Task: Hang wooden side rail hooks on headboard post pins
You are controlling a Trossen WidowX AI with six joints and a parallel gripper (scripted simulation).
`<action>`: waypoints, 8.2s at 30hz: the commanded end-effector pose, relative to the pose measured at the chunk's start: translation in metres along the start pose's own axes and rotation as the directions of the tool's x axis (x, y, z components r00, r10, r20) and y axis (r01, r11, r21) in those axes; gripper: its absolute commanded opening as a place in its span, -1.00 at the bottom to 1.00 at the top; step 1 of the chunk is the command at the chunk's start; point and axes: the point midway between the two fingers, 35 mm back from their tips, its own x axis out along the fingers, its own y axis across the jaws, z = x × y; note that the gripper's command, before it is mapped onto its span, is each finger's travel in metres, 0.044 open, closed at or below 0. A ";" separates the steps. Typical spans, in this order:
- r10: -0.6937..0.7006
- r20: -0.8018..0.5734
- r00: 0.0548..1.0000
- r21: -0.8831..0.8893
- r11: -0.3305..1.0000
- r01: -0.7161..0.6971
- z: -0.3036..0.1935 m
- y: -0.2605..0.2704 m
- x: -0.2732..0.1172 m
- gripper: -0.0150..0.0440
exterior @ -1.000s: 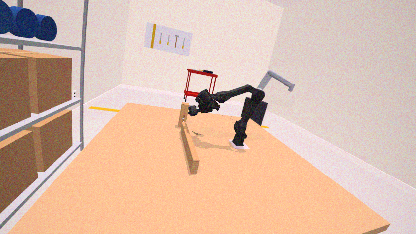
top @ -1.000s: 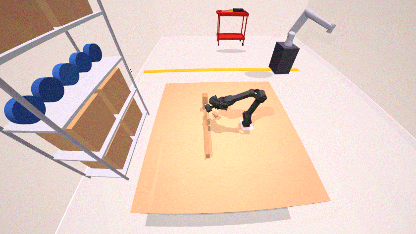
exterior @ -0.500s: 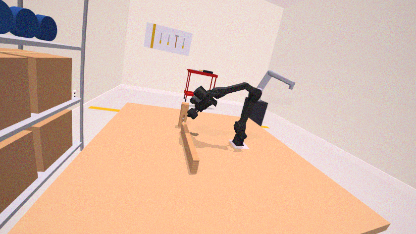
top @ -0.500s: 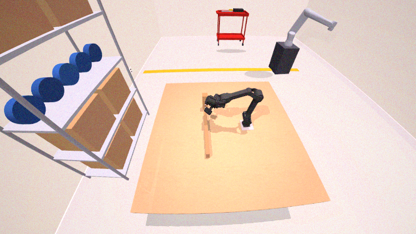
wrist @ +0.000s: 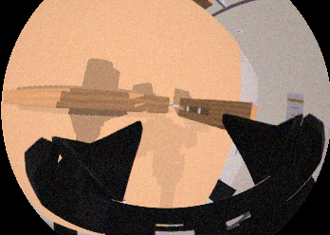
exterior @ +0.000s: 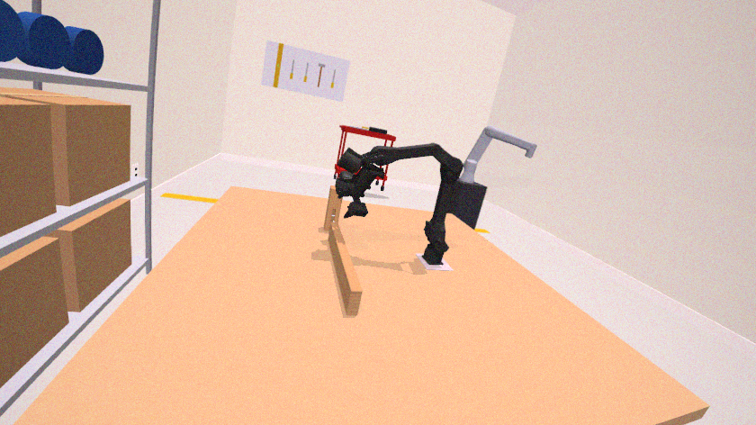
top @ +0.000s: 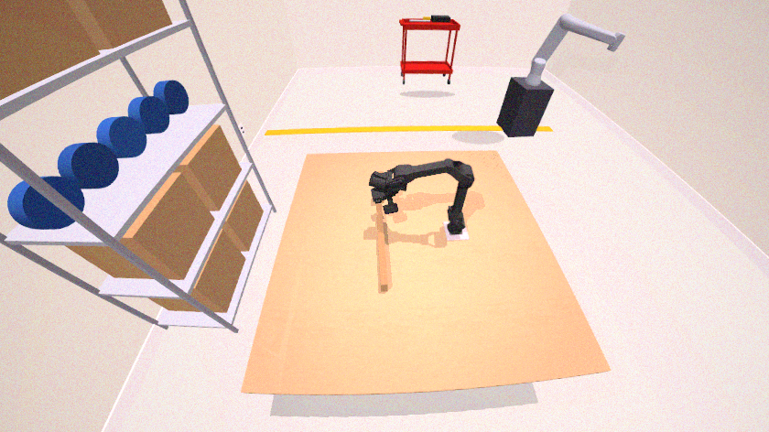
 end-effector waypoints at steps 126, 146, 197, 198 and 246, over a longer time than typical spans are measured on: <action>0.506 -0.138 0.851 -0.946 0.187 -0.264 0.018 0.092 0.078 -0.49; 0.500 -0.132 0.856 -0.946 0.194 -0.259 0.017 0.092 0.078 -0.49; 0.506 -0.138 0.851 -0.946 0.187 -0.264 0.018 0.088 0.071 -0.49; 0.506 -0.138 0.851 -0.946 0.187 -0.264 0.018 0.088 0.071 -0.49; 0.506 -0.138 0.851 -0.946 0.187 -0.264 0.019 0.083 0.064 -0.49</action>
